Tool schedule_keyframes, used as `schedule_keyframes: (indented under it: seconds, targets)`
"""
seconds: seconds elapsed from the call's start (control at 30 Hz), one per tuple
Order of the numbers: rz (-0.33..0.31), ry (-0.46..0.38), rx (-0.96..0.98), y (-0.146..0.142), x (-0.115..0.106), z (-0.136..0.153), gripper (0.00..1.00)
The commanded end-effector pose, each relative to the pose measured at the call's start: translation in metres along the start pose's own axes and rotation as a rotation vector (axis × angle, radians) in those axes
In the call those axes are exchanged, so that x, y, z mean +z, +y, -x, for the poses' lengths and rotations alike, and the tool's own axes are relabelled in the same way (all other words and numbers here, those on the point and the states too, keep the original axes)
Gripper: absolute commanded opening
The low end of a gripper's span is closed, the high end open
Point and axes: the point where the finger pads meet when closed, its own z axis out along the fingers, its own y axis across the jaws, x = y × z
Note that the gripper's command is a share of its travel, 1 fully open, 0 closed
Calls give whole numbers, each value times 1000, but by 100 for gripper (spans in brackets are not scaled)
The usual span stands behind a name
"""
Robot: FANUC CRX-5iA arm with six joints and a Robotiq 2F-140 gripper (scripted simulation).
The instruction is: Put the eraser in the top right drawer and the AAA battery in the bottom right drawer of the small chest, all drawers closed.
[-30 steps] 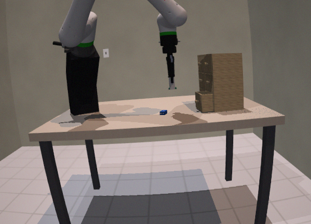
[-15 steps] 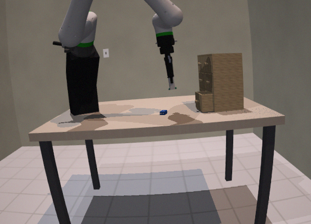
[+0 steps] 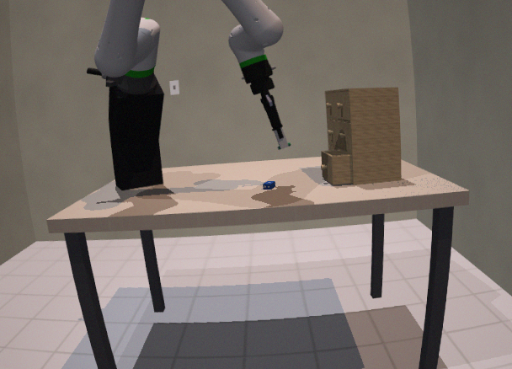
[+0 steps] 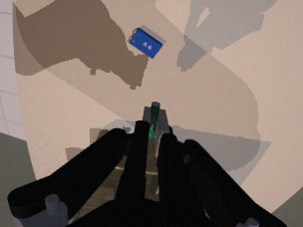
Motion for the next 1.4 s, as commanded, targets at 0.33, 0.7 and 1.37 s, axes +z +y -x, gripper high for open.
schedule_keyframes:
  seconds: [0.33, 0.7, 1.37]
  targets:
    - [-13, -160, 2, -1, 2, -4, 3]
    - [-13, -267, 1, -1, 3, -7, 3]
    - [-15, -537, -1, -2, 6, -13, 3]
